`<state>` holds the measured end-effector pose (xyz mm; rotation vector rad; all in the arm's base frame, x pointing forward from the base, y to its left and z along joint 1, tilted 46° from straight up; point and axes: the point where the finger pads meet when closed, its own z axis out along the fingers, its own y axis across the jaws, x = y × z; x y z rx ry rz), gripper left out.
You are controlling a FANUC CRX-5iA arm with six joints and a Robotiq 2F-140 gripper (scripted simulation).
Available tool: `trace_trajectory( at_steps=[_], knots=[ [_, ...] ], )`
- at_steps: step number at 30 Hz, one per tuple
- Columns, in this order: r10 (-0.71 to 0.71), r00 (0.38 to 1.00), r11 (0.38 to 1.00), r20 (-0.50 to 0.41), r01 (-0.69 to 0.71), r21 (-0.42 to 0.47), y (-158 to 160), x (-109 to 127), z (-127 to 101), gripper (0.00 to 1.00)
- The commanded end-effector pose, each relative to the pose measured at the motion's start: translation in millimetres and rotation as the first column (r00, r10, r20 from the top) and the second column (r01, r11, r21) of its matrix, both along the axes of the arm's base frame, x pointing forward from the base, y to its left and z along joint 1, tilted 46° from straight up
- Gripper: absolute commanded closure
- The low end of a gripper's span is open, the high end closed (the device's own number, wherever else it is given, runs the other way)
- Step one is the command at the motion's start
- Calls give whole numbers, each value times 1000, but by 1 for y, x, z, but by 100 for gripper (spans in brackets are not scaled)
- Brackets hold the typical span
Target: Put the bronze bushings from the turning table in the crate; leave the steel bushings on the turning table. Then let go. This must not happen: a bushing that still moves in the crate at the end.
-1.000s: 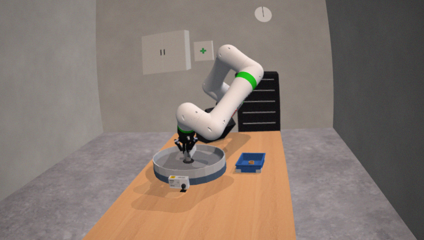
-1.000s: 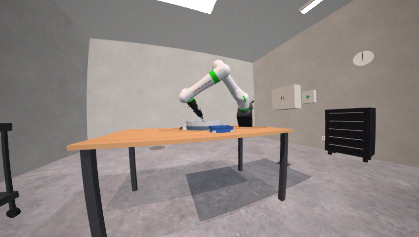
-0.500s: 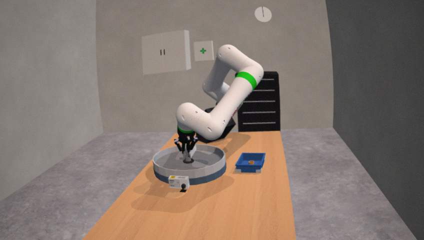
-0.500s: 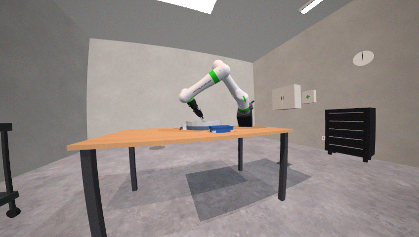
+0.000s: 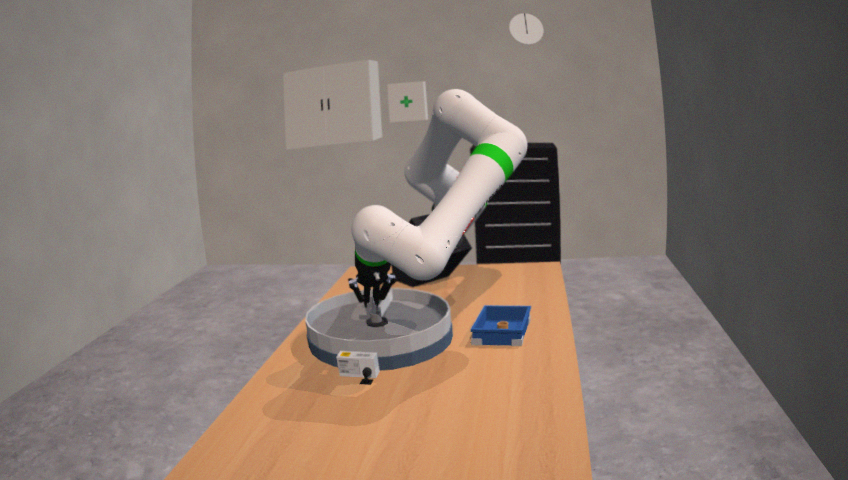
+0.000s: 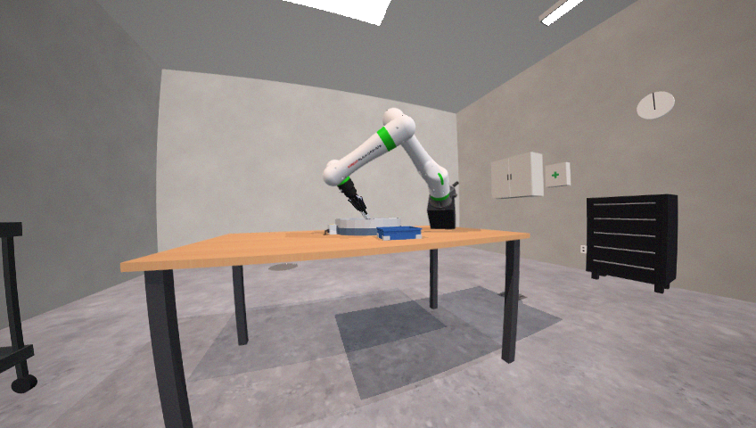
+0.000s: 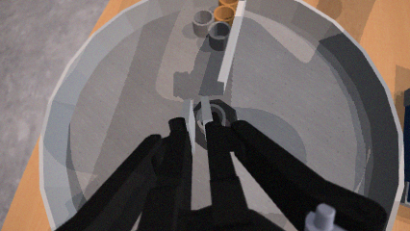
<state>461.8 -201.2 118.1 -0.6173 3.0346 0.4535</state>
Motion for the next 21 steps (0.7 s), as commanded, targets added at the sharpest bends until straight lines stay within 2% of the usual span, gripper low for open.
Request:
trace_trajectory(
  at_steps=[1,11,21],
  knots=[
    [0,1000,1000,0,0,0,0,0,0,93],
    [0,1000,1000,0,0,0,-1,0,1,93],
    [0,1000,1000,0,0,0,-14,-17,21,93]
  ],
)
